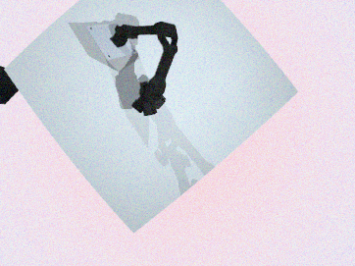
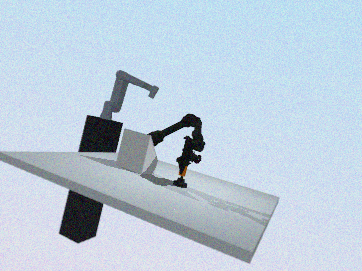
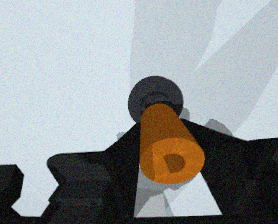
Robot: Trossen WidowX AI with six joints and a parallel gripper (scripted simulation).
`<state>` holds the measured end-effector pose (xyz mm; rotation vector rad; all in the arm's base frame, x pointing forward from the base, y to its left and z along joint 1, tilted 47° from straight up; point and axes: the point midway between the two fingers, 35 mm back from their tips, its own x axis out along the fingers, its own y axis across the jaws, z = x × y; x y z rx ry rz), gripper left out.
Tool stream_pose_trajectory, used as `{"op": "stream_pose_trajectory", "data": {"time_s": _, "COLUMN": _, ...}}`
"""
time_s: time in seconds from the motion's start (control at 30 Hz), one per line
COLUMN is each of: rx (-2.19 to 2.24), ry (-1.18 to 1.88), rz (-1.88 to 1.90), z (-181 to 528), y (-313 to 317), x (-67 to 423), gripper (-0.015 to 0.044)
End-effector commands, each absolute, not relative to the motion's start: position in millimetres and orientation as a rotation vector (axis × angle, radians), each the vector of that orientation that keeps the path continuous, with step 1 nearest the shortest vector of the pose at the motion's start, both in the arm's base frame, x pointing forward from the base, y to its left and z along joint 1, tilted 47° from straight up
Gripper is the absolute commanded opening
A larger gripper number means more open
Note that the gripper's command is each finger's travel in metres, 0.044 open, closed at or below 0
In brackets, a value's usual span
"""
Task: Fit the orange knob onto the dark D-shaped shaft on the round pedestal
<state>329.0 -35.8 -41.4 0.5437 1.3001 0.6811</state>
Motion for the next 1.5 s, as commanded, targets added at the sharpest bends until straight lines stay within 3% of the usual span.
{"op": "stream_pose_trajectory", "data": {"time_s": 0.0, "rx": 0.498, "ry": 1.275, "rz": 0.709, "z": -38.4, "y": -38.1, "x": 329.2, "gripper": 0.0}}
{"op": "stream_pose_trajectory", "data": {"time_s": 1.47, "rx": 0.372, "ry": 1.21, "rz": 0.8, "z": -39.4, "y": -38.6, "x": 332.2, "gripper": 0.0}}
